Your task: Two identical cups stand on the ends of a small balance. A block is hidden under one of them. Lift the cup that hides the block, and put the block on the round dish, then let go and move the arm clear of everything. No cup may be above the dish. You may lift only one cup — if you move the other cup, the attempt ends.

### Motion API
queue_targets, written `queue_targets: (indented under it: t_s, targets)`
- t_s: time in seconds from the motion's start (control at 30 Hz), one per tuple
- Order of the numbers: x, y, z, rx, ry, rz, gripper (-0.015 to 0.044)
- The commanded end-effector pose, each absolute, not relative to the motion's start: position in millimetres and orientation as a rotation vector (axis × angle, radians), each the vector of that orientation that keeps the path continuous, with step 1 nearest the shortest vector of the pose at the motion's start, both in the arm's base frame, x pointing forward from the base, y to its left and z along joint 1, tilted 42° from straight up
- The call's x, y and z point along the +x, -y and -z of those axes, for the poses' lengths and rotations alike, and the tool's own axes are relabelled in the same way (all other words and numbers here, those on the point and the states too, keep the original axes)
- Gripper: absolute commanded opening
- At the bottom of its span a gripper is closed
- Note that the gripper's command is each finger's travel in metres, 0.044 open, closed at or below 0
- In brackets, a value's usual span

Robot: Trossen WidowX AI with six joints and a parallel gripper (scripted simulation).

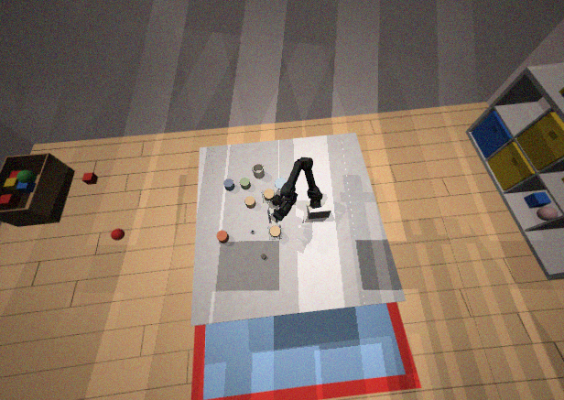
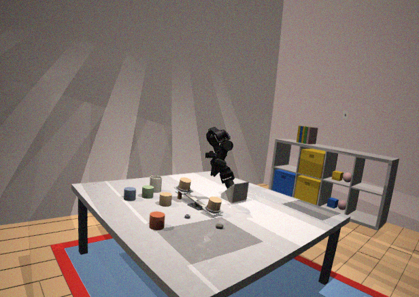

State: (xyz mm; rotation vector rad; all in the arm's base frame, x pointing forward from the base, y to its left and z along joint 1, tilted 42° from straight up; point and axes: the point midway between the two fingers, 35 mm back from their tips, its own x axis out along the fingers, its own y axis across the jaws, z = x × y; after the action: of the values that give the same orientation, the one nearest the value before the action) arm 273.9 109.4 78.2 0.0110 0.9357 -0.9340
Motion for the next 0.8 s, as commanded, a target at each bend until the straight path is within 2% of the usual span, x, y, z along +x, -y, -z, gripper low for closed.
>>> queue_targets:
  t_s: [0.0, 0.77]
  targets:
    - [285, -112, -65, 0.134, -0.921, 1.037, 0.0440]
    - [331, -112, 24, 0.705, -0.672, 1.594, 0.0440]
